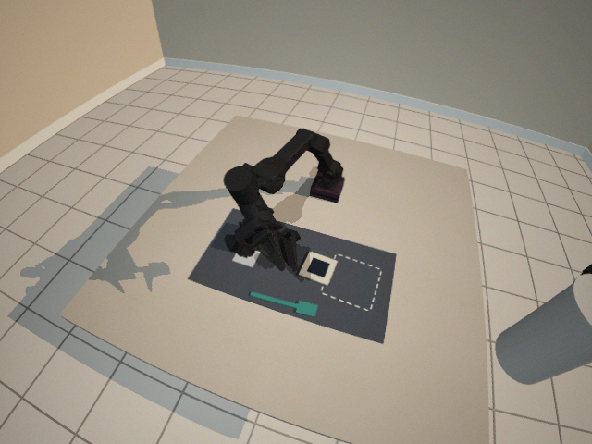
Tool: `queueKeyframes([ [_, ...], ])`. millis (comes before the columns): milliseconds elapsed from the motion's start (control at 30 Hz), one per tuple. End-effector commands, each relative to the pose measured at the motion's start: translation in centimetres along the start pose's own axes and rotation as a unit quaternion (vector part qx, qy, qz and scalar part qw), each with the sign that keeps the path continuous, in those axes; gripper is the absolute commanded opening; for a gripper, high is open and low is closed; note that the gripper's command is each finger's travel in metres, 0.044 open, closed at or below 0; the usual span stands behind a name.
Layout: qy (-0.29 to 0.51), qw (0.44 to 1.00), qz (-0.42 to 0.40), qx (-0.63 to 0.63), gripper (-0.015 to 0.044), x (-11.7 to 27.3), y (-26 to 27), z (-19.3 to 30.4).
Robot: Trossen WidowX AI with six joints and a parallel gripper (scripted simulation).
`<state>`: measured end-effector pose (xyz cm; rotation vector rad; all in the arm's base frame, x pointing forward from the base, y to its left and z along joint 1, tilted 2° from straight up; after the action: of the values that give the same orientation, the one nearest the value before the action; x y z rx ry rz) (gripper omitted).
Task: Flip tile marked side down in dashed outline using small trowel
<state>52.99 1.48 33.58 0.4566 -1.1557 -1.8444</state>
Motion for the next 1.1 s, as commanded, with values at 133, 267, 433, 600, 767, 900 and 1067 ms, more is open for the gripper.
queueKeyframes([
  [133,-0.068,0.995,0.021,0.063,0.027,1.2,-1.4,-1.7],
  [267,-0.1,0.989,0.039,0.098,0.027,1.9,-2.1,-2.4],
  [433,-0.136,0.978,0.069,0.142,0.027,2.9,-3.1,-3.3],
  [600,-0.167,0.963,0.107,0.184,0.027,3.9,-4.2,-4.1],
  [767,-0.191,0.943,0.151,0.226,0.027,5.0,-5.3,-4.8],
  [900,-0.204,0.925,0.191,0.258,0.027,5.9,-6.2,-5.2],
  [1067,-0.212,0.899,0.243,0.295,0.027,7.1,-7.4,-5.6],
])
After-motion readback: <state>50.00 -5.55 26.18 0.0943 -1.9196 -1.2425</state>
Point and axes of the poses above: the point midway between the two fingers, 35 mm back from their tips, its own x axis back along the fingers, its own y axis across the jaws, z = x × y, the point moved 8 cm from there along x, back along the fingers, and after that the axes turned 7 degrees about x, right-handed, at the moved point
